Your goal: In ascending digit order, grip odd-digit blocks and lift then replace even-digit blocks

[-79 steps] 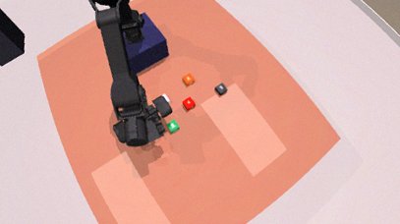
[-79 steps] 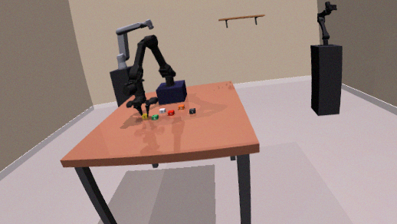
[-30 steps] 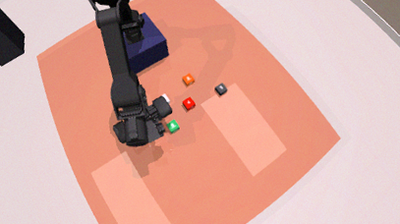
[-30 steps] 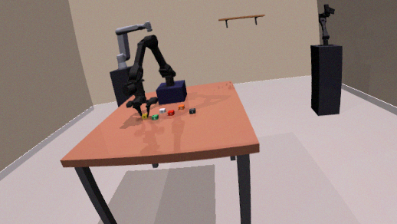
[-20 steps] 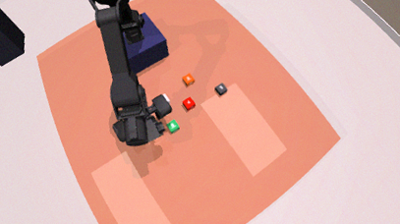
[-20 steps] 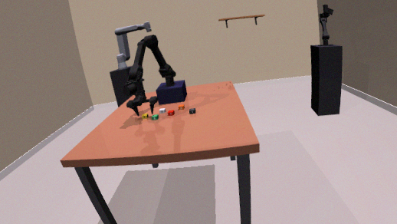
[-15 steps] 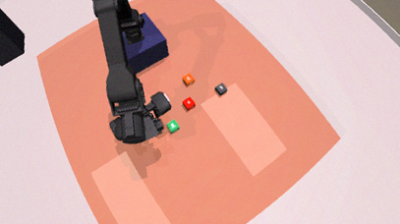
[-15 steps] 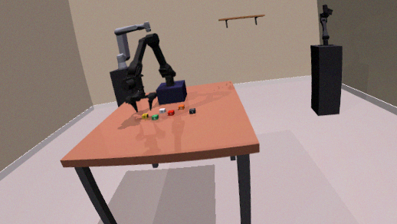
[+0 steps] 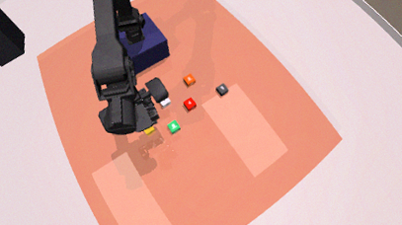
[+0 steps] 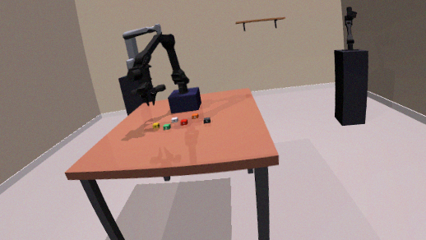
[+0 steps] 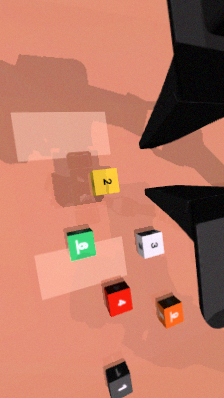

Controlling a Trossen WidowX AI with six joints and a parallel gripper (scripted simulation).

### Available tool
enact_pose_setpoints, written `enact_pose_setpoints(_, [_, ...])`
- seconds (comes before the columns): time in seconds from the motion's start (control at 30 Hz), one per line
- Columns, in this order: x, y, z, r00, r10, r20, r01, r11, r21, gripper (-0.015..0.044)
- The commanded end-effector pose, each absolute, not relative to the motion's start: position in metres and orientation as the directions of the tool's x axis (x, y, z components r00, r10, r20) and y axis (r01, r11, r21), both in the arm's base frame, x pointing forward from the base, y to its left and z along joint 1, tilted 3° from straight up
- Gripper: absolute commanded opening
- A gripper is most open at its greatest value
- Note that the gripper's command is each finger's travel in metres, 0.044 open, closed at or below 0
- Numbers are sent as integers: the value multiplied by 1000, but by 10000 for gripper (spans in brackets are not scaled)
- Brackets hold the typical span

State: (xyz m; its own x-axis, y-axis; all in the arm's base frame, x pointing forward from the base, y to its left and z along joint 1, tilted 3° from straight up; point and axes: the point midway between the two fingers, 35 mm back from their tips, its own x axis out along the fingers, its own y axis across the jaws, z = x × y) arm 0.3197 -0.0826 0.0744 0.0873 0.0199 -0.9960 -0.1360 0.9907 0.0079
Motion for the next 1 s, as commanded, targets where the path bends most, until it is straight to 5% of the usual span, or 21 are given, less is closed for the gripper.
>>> enact_pose_setpoints(0.0, [318,-82,73,80,25,-997,-141,990,14,120])
enact_pose_setpoints(0.47, [254,14,70,74,35,-997,-141,990,25,120])
enact_pose_setpoints(0.8, [260,17,-11,73,36,-997,-141,990,25,383])
enact_pose_setpoints(0.97, [261,17,-17,73,36,-997,-141,990,25,400])
